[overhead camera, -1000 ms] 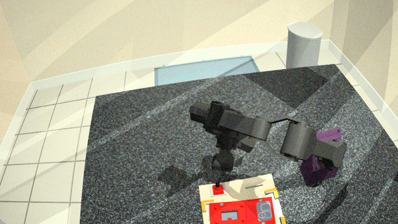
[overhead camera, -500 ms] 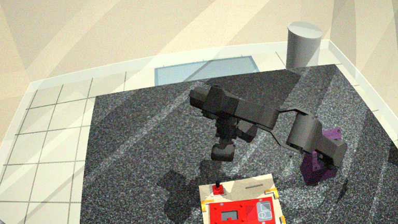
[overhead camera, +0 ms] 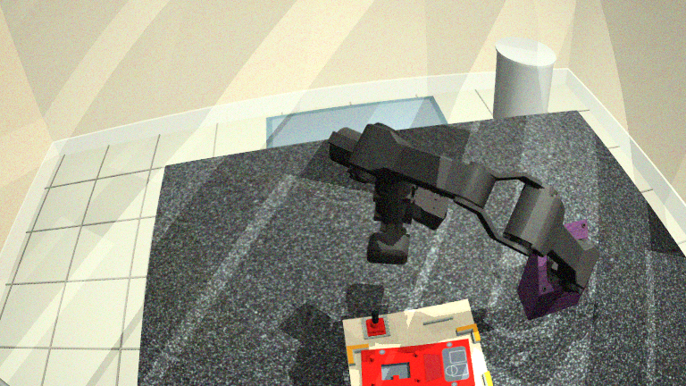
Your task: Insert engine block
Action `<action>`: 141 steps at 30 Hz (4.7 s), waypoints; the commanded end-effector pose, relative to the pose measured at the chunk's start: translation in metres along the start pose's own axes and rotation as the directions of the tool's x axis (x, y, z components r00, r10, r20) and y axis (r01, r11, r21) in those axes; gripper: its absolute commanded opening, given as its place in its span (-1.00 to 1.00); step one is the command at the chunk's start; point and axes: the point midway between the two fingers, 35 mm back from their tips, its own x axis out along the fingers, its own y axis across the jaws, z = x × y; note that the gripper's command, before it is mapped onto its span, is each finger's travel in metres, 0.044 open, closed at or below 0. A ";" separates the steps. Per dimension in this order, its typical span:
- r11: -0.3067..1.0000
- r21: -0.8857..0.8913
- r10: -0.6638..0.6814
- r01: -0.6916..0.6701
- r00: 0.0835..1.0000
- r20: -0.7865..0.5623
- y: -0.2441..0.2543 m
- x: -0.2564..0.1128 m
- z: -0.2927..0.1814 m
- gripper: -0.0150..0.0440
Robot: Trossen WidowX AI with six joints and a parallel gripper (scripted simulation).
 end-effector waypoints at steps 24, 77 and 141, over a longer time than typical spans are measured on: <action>0.633 -0.774 0.026 -0.020 1.000 -0.005 -0.052 0.017 -0.006 -0.49; -0.911 -0.413 0.010 0.008 1.000 -0.004 -0.163 0.062 0.013 -0.49; -0.944 0.329 -0.010 -0.013 1.000 0.009 -0.198 0.077 0.031 0.05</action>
